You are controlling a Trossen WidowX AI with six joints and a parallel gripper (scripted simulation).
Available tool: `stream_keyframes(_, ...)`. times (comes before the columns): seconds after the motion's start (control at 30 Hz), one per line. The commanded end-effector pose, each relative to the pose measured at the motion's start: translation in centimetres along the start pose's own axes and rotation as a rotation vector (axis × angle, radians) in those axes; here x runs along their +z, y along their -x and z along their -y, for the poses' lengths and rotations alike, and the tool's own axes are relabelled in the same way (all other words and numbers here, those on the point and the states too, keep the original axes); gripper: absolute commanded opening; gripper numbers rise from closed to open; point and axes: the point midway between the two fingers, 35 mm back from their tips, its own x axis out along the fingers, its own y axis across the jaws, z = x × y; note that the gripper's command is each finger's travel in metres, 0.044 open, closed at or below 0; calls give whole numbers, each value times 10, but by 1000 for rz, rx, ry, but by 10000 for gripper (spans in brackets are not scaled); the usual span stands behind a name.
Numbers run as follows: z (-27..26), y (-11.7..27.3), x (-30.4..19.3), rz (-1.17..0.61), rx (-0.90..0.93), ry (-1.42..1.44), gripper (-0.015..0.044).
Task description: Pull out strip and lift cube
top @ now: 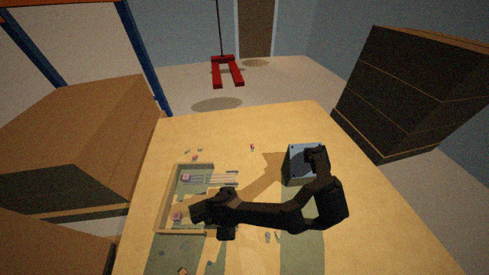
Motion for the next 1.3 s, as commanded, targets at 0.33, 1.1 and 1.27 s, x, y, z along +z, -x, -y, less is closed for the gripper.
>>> stream_keyframes(0.33, 4, -14, -1, -4, -6, -10, 0)
stream_keyframes(1.1, 4, -15, -1, -4, -6, -10, 0)
stream_keyframes(1.27, 4, -15, -1, -4, -6, -10, 0)
